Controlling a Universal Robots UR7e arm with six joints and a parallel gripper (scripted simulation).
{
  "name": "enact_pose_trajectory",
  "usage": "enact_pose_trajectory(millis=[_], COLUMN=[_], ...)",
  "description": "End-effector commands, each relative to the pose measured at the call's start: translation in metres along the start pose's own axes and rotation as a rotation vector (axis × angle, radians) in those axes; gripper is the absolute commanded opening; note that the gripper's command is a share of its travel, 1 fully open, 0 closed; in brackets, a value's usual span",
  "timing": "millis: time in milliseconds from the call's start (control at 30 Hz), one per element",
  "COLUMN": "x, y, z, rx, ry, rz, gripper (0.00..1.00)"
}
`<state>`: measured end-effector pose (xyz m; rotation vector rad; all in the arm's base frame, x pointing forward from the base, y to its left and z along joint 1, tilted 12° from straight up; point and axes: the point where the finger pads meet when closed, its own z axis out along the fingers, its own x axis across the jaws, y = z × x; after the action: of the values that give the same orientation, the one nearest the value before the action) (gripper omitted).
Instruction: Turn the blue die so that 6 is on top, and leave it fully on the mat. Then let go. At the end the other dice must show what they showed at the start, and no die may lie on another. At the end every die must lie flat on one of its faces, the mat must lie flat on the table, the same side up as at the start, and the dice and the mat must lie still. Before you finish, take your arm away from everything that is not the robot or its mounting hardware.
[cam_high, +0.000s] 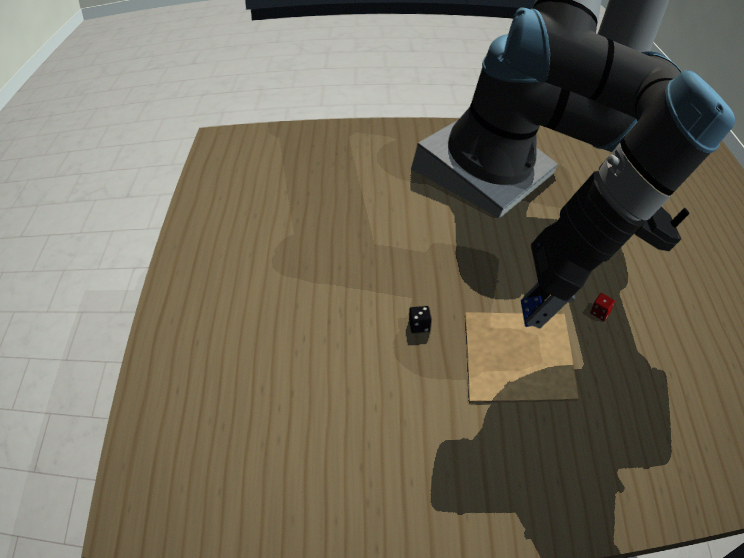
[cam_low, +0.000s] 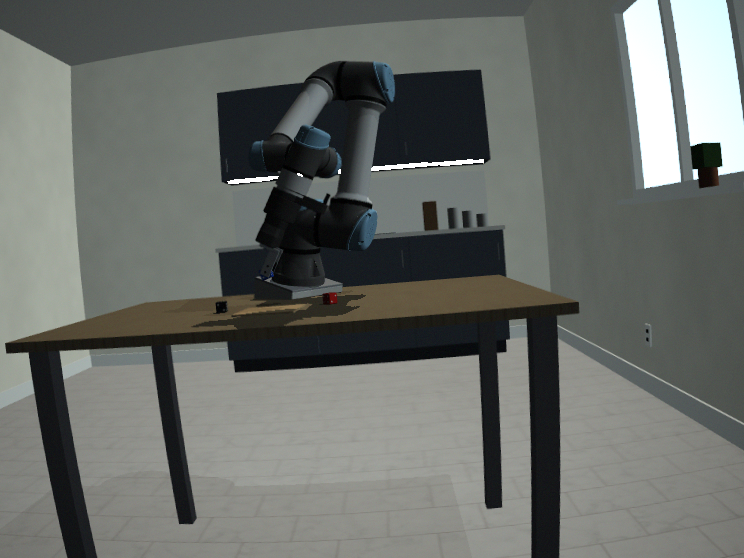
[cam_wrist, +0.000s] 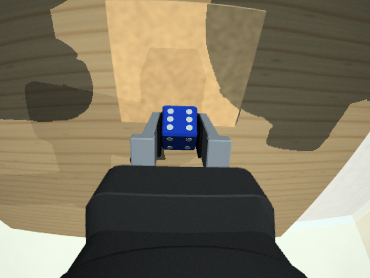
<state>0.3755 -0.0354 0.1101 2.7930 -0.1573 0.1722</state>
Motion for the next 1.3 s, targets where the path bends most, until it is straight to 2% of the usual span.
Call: enact_pose_trajectory(millis=[0,233,300,500,900,1267], x=[-0.0007,-0.0003,-0.0003,0.0009,0.0005,-0.0003], y=[0.001,0.0025,0.0025,0.0037,0.0037,0.0054], z=[0.0012,0.0008,0.0008,-0.0007,0.0,0.0017], rx=[0.062,0.175,0.175,0.228,0.255,0.435], ry=[-0.007,-0.004,-0.004,0.005,0.002,-0.003], rz=[-0.002,-0.001,-0.001,0.001,-0.001,-0.005], gripper=[0.49,0.49,0.49,0.49,0.49,0.49])
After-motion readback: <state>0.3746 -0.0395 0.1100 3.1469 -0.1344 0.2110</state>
